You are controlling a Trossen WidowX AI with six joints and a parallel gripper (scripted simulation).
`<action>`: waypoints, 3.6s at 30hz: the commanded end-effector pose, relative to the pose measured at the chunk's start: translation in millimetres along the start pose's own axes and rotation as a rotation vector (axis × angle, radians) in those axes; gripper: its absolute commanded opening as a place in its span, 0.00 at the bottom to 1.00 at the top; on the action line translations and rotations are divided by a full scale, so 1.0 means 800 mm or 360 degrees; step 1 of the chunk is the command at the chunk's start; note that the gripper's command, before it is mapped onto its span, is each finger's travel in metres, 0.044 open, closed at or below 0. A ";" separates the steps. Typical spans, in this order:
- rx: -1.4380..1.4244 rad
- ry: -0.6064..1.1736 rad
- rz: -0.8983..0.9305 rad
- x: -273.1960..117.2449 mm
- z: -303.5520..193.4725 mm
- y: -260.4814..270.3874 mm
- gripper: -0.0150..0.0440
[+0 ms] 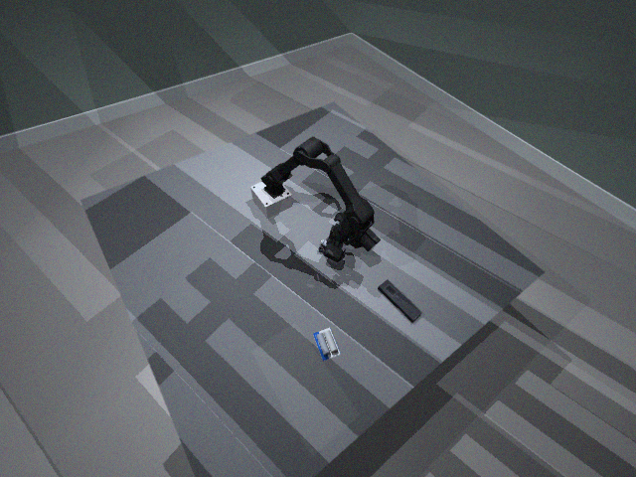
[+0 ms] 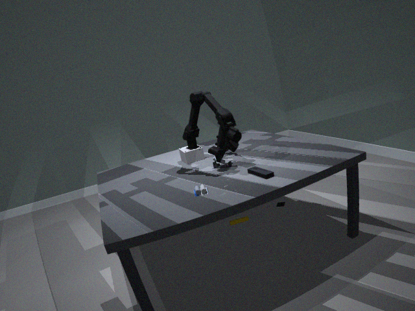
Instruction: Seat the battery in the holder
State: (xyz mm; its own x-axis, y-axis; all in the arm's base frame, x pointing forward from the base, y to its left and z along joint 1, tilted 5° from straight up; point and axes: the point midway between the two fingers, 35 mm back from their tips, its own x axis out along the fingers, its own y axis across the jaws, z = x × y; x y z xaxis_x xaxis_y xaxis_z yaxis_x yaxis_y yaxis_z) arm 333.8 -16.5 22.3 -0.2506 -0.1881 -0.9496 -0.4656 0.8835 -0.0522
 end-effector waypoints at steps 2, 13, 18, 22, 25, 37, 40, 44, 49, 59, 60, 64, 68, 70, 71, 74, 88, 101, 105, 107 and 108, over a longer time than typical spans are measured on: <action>0.0004 0.0070 -0.0007 0.002 0.003 -0.001 0.37; 0.0002 0.0182 -0.0007 0.007 0.008 -0.001 0.37; 0.0002 0.0183 -0.0005 0.007 0.010 -0.001 0.37; 0.0003 0.0183 -0.0001 0.006 0.013 -0.001 0.37; 0.0003 0.0182 0.0002 0.005 0.016 -0.001 0.37; 0.0004 0.0183 0.0008 0.003 0.025 -0.001 0.37; 0.0004 0.0184 0.0008 0.002 0.027 -0.001 0.37; 0.0004 0.0186 0.0009 0.001 0.029 -0.001 0.37; 0.0004 0.0188 0.0010 0.000 0.032 -0.001 0.37; 0.0005 0.0186 0.0013 -0.002 0.036 -0.001 0.37; 0.0005 0.0180 0.0014 -0.001 0.036 -0.001 0.37; 0.0007 0.0150 0.0018 0.000 0.036 -0.002 0.37; 0.0008 0.0119 0.0022 0.001 0.036 -0.002 0.37; 0.0009 0.0104 0.0024 0.002 0.035 -0.002 0.37; 0.0009 0.0097 0.0025 0.002 0.035 -0.002 0.37; 0.0010 0.0074 0.0027 0.003 0.035 -0.002 0.37; 0.0012 -0.0033 0.0038 0.007 0.034 -0.003 0.37; 0.0011 -0.0133 0.0045 0.010 0.032 -0.003 0.37; 0.0010 -0.0164 0.0047 0.011 0.032 -0.003 0.37; 0.0009 -0.0179 0.0047 0.012 0.032 -0.003 0.37; 0.0009 -0.0187 0.0048 0.012 0.031 -0.003 0.37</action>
State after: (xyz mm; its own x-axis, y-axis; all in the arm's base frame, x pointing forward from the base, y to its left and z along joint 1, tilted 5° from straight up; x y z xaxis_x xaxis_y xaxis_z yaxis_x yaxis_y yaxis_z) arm 348.6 -12.2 6.3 -0.2042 -0.1330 -0.9699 -0.4532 0.8910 -0.0268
